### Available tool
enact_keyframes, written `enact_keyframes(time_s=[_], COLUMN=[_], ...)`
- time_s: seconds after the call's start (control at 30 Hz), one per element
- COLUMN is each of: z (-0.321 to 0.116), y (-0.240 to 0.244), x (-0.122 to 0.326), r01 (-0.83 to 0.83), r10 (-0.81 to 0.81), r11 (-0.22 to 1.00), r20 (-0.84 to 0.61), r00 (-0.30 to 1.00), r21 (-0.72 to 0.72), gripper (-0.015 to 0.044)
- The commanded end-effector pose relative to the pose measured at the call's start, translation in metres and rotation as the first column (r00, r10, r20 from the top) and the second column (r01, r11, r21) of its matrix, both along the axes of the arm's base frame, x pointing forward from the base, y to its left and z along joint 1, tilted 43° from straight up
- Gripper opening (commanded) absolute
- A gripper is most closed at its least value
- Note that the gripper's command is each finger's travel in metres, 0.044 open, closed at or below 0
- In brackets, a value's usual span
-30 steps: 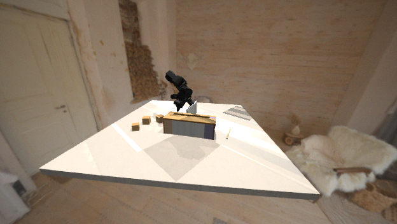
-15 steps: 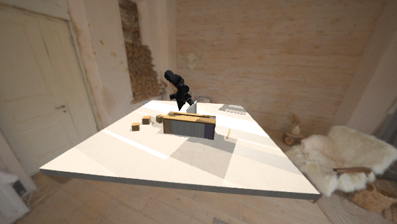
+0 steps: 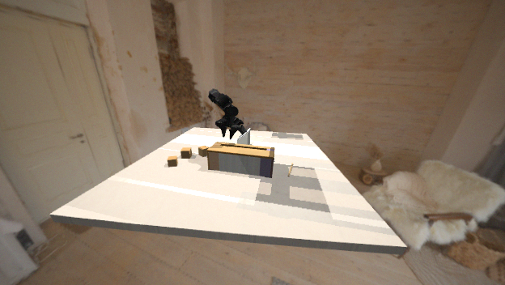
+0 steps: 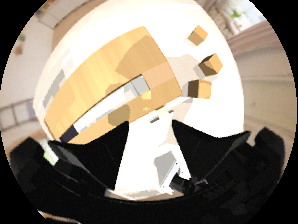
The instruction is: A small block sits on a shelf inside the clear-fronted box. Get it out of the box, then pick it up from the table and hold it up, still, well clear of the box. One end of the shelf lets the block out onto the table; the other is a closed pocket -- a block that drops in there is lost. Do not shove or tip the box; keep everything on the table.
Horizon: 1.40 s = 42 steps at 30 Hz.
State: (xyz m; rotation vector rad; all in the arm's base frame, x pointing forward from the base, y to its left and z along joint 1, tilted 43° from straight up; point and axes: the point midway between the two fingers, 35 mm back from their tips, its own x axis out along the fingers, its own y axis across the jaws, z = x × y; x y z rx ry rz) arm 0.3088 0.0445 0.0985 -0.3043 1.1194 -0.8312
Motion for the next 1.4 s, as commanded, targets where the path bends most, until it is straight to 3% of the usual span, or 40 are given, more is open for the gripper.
enact_keyframes(time_s=[0.0,0.33,0.67,1.07,1.37], z=[0.009,0.013,0.016,0.019,0.022], y=[-0.006,-0.009,-0.012,-0.016,-0.019], x=[-0.01,-0.015,-0.019,-0.024,-0.028], r01=[-0.547,-0.775,-0.888,-0.85,-0.711], r10=[0.485,0.609,0.573,0.325,0.033], r11=[0.837,0.621,0.364,0.08,-0.064], r20=[-0.482,-0.695,-0.819,-0.82,-0.711], r00=[0.73,0.382,-0.026,-0.472,-0.702], r21=[0.014,0.119,0.283,0.521,0.7], gripper=[0.0285,0.0285,0.0285,0.0285,0.0285])
